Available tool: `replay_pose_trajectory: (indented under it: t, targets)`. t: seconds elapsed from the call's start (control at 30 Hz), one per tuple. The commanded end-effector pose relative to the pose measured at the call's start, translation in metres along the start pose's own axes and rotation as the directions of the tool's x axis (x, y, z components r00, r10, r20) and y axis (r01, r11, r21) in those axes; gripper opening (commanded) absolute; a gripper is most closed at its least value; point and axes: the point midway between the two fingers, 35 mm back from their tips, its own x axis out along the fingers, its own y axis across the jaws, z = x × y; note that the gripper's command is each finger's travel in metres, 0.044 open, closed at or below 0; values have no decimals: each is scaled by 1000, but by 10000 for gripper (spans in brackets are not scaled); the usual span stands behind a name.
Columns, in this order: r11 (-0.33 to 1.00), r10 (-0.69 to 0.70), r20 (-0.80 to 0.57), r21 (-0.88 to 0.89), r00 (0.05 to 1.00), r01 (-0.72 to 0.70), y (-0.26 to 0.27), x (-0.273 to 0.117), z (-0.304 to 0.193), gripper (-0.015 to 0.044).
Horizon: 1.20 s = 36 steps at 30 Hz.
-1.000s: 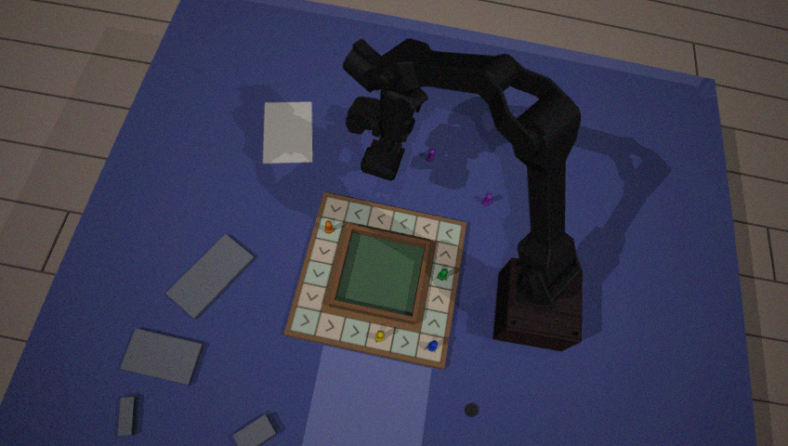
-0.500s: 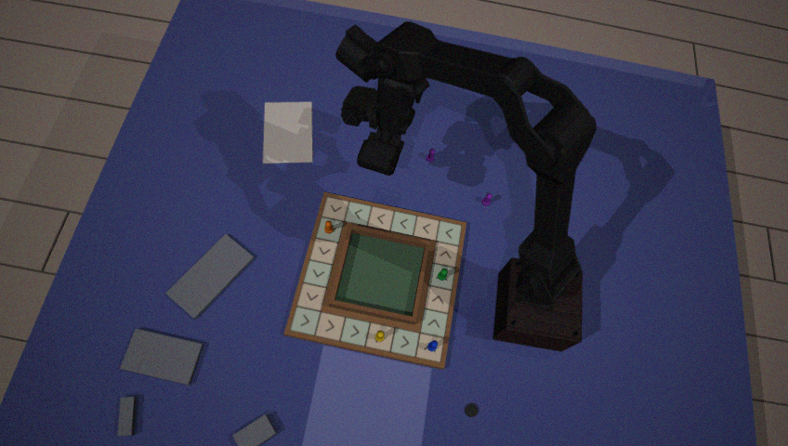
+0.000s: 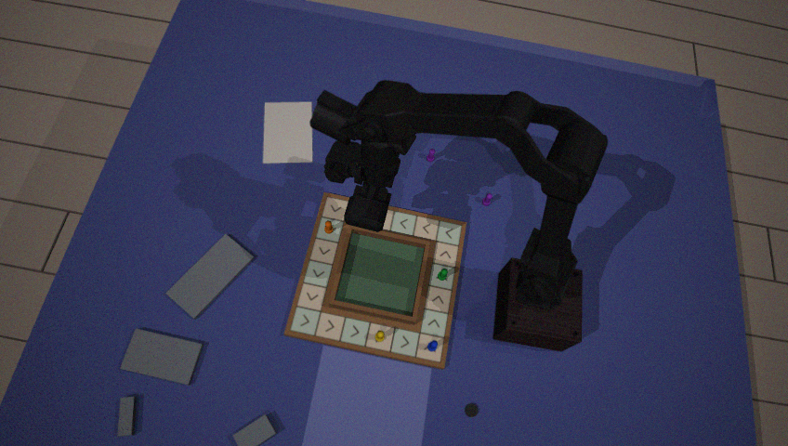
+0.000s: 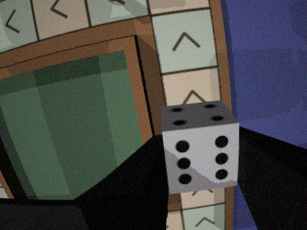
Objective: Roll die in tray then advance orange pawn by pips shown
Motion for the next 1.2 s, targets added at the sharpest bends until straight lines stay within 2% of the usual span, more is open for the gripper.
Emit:
replay_pose_trajectory:
  t: [0.0,0.47,0.6,0.87,1.17]
  targets:
    - [1000,-4,5,-12,1000,4,23,3,-5,0]
    - [998,4,3,-68,1000,-3,96,21,-37,0]
    - [997,5,8,-73,1000,-4,103,24,-42,0]
    - [997,30,252,-72,967,-12,102,33,-35,0]
    - [997,46,531,-74,846,-8,102,40,-30,0]
